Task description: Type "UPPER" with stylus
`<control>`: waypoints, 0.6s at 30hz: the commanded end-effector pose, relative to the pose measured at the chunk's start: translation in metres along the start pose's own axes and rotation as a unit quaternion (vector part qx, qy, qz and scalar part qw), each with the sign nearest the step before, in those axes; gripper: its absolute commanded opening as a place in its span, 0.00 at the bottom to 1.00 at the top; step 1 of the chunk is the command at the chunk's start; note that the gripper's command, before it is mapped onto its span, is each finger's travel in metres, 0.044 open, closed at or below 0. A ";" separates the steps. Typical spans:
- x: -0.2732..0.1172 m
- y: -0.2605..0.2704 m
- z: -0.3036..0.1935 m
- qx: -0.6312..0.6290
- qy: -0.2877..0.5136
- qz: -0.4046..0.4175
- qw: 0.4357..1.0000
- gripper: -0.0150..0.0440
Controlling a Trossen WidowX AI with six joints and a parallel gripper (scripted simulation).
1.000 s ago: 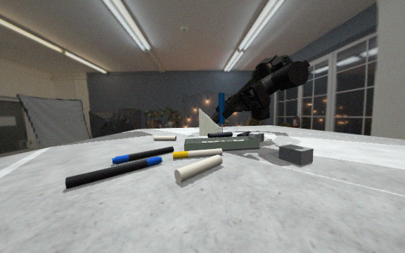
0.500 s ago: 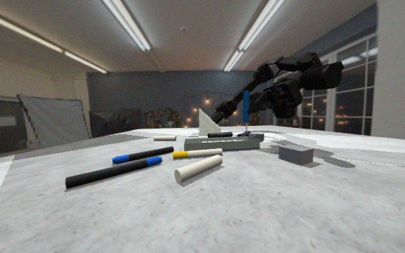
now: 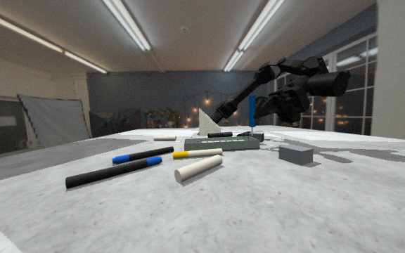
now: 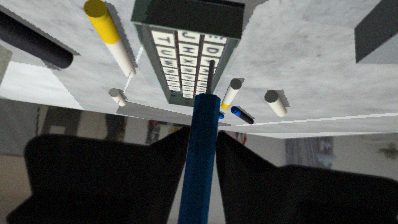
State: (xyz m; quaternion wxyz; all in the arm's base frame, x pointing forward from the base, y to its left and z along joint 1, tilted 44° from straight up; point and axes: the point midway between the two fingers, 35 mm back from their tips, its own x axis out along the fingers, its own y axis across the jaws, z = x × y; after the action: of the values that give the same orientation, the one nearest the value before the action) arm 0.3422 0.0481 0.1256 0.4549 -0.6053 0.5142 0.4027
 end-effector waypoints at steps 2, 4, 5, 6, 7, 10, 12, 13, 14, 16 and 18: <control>0.005 0.001 0.003 0.003 0.003 0.004 1.000 0.25; 0.006 0.000 0.004 0.003 0.003 0.004 1.000 0.34; 0.007 0.000 0.005 0.003 0.003 0.004 1.000 0.39; 0.007 0.000 0.005 0.003 0.003 0.004 1.000 0.39; 0.007 0.000 0.005 0.003 0.003 0.004 1.000 0.39; 0.007 0.000 0.005 0.003 0.003 0.004 1.000 0.39; 0.007 0.000 0.005 0.003 0.003 0.004 1.000 0.39; 0.007 0.000 0.005 0.003 0.003 0.004 1.000 0.39; 0.007 0.000 0.005 0.003 0.003 0.004 1.000 0.39; 0.007 0.000 0.005 0.003 0.003 0.004 1.000 0.39; 0.007 0.000 0.005 0.003 0.003 0.004 1.000 0.39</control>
State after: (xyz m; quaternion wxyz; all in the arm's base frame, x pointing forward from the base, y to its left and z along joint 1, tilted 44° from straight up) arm 0.3427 0.0515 0.1184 0.4522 -0.6033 0.5176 0.4044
